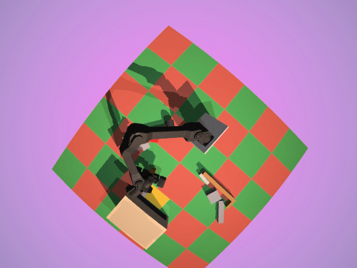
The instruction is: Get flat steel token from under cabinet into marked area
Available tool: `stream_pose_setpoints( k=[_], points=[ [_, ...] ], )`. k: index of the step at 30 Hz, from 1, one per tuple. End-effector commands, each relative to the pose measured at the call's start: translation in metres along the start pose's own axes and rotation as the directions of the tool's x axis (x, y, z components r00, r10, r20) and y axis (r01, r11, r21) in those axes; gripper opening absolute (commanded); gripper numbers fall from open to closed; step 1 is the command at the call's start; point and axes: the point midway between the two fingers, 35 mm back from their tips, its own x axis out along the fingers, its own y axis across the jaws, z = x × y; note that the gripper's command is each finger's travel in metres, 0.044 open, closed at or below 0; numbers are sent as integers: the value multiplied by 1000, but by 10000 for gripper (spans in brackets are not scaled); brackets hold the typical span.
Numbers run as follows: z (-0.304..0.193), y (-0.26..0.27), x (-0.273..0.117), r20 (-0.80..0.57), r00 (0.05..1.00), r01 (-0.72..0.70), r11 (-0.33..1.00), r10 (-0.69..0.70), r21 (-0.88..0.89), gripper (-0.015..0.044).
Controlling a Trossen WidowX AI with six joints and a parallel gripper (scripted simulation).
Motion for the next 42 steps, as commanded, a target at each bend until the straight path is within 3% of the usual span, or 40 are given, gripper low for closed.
stream_pose_setpoints(
  k=[1, 42],
  points=[
    [9, -2, 0, 11, 1000, 0, 1000, 0, 13, 0],
    [47, -5, -1, 13, 1000, 0, 1000, 0, 15, 0]
  ],
)
